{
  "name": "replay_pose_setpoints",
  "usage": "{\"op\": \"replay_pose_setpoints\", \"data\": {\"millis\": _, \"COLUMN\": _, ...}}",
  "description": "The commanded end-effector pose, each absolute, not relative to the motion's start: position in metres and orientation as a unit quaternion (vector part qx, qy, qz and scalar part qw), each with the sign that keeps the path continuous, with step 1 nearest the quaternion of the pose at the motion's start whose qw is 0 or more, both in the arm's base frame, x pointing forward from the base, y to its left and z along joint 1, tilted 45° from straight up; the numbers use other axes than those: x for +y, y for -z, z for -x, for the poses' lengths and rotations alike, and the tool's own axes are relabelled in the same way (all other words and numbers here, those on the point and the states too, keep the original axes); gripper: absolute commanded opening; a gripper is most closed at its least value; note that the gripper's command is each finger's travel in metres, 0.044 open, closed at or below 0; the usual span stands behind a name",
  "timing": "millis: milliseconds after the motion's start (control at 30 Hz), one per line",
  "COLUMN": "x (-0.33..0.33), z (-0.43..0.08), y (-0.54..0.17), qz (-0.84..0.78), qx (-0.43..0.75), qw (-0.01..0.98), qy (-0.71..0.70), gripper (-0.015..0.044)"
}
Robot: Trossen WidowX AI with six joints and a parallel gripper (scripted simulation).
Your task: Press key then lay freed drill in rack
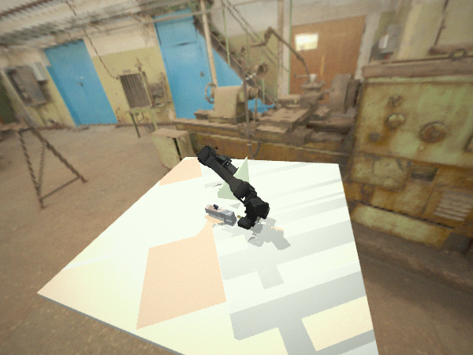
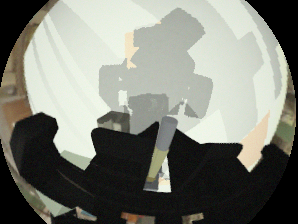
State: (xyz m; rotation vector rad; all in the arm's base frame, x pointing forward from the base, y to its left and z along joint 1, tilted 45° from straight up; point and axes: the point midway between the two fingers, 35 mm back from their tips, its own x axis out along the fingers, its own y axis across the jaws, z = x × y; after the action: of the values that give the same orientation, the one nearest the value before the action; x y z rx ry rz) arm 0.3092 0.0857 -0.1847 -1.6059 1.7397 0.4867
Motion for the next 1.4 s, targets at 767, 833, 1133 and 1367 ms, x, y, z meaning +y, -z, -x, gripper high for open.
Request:
{"op": "replay_pose_setpoints", "data": {"millis": 767, "x": 0.093, "z": -0.308, "y": 0.176, "qz": 0.619, "qx": 0.673, "qw": 0.358, "qy": -0.188, "gripper": 0.0000}}
{"op": "replay_pose_setpoints", "data": {"millis": 833, "x": 0.093, "z": -0.307, "y": 0.176, "qz": 0.619, "qx": 0.673, "qw": 0.358, "qy": -0.188, "gripper": 0.0000}}
{"op": "replay_pose_setpoints", "data": {"millis": 1133, "x": 0.095, "z": -0.307, "y": 0.173, "qz": 0.619, "qx": 0.673, "qw": 0.358, "qy": -0.188, "gripper": 0.0000}}
{"op": "replay_pose_setpoints", "data": {"millis": 1367, "x": 0.097, "z": -0.306, "y": 0.172, "qz": 0.619, "qx": 0.673, "qw": 0.358, "qy": -0.188, "gripper": 0.0000}}
